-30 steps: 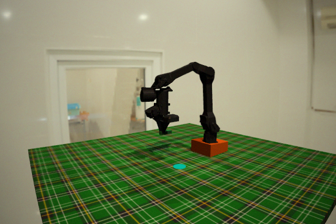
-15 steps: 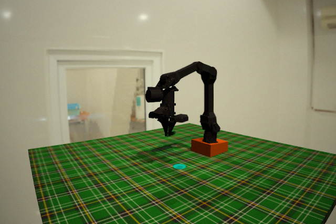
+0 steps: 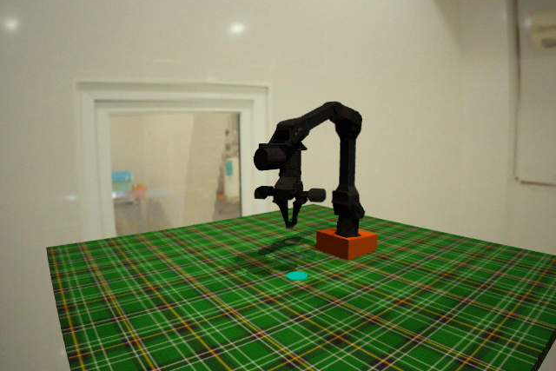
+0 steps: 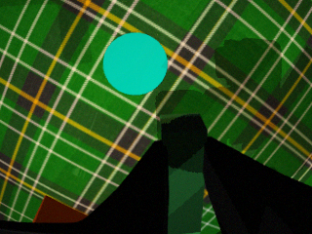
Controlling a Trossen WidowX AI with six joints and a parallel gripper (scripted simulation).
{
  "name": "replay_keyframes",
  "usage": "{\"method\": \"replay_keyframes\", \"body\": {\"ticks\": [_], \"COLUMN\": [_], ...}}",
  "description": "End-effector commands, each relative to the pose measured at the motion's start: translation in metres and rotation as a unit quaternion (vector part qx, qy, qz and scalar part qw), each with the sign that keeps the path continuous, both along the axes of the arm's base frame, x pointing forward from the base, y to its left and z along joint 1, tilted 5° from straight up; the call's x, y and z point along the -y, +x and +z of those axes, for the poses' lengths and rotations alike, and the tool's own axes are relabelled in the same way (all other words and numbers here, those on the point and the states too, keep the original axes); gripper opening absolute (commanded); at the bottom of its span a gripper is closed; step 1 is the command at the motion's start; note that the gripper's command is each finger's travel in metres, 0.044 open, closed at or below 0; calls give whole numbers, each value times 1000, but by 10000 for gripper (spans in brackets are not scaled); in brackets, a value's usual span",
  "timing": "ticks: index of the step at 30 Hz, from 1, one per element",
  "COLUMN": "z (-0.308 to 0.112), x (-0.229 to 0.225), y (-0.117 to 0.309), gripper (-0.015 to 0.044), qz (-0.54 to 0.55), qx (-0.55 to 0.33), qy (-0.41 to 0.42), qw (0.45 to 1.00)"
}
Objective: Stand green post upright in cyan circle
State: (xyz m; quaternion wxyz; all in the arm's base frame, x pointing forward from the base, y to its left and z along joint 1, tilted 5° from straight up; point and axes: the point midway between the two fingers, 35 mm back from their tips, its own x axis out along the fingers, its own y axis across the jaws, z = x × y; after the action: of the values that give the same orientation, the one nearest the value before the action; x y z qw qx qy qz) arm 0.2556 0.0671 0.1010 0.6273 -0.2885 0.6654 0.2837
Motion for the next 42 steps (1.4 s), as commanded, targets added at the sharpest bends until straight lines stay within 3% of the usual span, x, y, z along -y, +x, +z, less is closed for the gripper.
{"method": "replay_keyframes", "body": {"ticks": [1, 8, 42], "z": [-1, -1, -24], "x": [-9, -19, -21], "y": [-6, -11, -1], "gripper": [23, 23, 23], "qz": [37, 74, 25], "qx": [-6, -8, 33], "qy": [4, 8, 128], "qw": [999, 997, 991]}}
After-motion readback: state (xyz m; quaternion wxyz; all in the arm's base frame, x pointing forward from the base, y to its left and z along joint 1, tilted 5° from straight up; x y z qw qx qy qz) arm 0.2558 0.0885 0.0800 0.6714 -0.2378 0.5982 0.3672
